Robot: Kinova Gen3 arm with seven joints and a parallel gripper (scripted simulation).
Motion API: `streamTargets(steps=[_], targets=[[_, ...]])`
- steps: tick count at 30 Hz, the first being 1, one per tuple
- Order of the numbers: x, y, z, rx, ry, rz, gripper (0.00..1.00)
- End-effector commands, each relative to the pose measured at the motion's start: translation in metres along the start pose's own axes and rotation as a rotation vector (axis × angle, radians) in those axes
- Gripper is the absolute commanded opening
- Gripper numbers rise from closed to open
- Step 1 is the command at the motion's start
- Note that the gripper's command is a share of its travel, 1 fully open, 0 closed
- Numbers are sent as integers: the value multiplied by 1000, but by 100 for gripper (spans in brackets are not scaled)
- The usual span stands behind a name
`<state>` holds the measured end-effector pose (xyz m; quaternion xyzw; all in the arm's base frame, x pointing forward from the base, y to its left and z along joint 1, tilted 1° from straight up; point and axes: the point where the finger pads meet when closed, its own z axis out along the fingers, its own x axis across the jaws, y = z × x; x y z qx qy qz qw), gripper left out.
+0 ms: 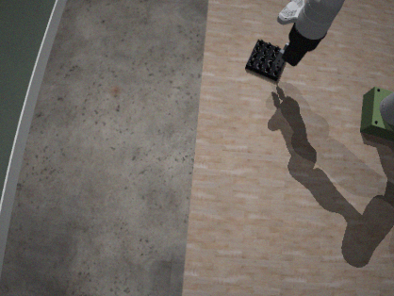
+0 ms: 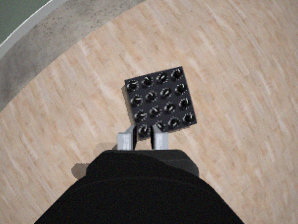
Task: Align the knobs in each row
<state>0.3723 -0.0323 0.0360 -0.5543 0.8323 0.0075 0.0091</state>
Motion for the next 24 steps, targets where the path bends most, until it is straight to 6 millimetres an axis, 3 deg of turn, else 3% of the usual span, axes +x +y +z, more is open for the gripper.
streamTargets(steps=[1,24], targets=[[1,3,-1,-7,3,7,46],[1,4,8,-8,4,7,46]])
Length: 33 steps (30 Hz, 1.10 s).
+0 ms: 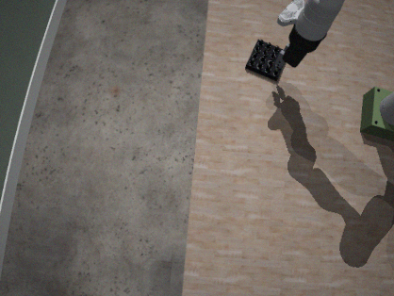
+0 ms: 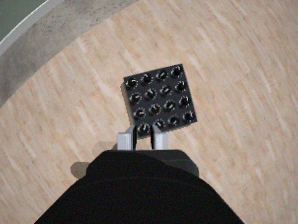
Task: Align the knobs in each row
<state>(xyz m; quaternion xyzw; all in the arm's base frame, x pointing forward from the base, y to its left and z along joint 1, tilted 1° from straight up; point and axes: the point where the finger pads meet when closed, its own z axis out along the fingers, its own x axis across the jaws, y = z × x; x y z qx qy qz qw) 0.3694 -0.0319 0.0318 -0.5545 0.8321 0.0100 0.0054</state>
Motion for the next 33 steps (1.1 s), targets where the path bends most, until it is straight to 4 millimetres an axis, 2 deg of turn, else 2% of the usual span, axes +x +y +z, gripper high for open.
streamTargets(steps=[1,33], targets=[[0,1,5,0,1,8,46],[-1,1,36,0,1,8,46]])
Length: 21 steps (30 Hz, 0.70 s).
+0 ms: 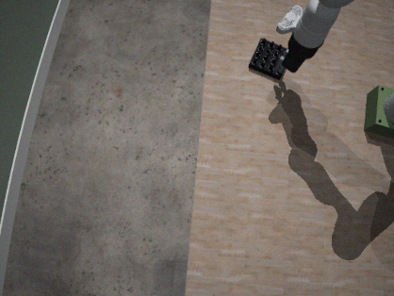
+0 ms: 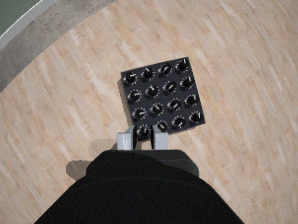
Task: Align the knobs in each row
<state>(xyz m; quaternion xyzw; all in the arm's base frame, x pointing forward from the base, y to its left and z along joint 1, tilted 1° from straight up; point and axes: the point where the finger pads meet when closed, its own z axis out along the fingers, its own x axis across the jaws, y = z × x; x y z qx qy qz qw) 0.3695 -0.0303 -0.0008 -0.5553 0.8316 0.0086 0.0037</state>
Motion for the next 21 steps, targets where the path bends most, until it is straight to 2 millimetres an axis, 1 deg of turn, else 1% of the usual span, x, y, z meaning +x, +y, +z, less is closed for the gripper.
streamTargets(steps=[1,21], targets=[[0,1,4,0,-3,10,46],[0,1,6,0,-3,10,46]])
